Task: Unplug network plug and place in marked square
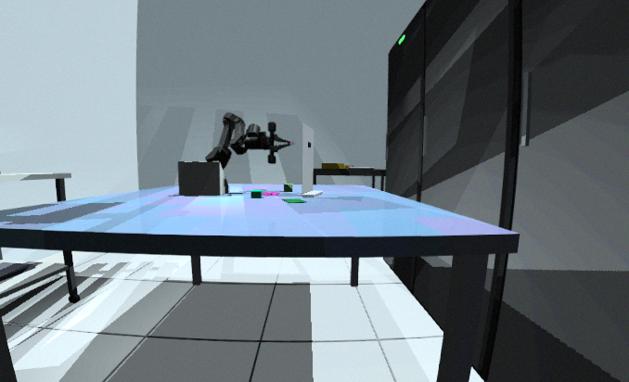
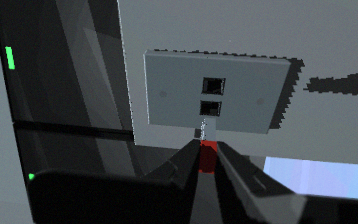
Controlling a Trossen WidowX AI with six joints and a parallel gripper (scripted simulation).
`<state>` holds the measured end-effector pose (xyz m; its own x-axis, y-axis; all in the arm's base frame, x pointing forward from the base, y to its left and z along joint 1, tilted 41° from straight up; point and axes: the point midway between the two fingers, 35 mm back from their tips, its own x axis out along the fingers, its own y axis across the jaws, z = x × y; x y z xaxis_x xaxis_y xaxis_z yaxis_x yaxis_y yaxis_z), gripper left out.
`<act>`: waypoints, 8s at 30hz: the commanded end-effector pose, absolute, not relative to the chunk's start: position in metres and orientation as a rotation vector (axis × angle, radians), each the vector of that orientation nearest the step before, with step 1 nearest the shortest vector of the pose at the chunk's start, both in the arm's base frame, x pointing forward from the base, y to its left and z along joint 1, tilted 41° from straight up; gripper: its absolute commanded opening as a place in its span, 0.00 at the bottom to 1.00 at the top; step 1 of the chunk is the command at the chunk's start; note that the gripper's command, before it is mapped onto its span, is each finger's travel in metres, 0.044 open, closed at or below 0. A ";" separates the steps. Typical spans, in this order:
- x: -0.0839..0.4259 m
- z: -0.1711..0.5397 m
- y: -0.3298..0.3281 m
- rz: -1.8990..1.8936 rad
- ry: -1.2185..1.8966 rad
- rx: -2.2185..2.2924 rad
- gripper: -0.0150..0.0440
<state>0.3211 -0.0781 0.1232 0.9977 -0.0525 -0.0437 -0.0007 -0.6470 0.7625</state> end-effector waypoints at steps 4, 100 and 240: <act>0.320 0.135 -0.087 -0.068 -0.037 2.269 0.25; 0.230 0.007 0.006 -0.435 1.099 2.026 0.25; 0.217 0.005 0.003 -0.444 1.102 2.019 0.52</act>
<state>0.2138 0.0062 0.0013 0.5582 0.5525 -0.6190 0.8282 -0.3264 0.4555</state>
